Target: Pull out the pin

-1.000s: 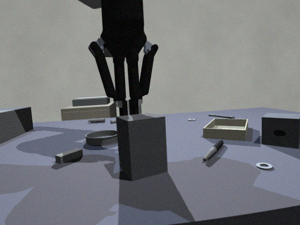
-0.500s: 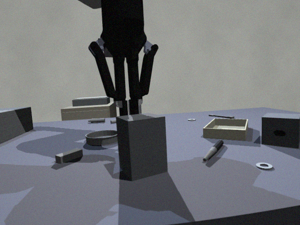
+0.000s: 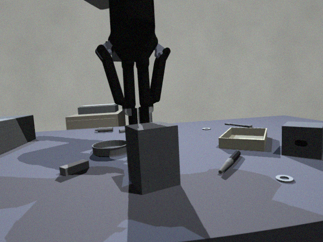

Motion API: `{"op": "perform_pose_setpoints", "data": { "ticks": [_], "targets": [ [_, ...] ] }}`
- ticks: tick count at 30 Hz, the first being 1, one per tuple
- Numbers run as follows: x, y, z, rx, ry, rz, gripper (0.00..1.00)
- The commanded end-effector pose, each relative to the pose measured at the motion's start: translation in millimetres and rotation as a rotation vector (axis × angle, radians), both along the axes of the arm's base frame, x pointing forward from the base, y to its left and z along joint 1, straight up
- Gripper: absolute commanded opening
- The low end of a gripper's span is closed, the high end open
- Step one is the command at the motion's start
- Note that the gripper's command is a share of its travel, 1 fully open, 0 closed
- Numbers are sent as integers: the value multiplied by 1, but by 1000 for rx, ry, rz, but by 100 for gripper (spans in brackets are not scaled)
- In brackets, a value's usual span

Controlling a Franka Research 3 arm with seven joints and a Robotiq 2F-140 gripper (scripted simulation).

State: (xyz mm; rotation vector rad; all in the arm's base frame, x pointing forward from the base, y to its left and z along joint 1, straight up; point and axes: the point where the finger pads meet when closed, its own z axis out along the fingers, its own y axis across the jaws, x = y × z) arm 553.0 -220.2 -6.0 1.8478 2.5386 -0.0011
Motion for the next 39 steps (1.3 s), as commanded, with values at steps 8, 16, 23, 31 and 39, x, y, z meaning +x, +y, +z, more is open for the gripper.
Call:
{"op": "perform_pose_setpoints", "data": {
  "ticks": [8,16,23,31,39],
  "targets": [
    [0,2,-1,2,2,-7,10],
    [-1,3,-1,2,2,-8,10],
    [-2,6,-2,3,3,-8,10],
    [-3,8,-2,4,3,-8,10],
    [-7,20,-4,8,4,-12,10]
  ]
}}
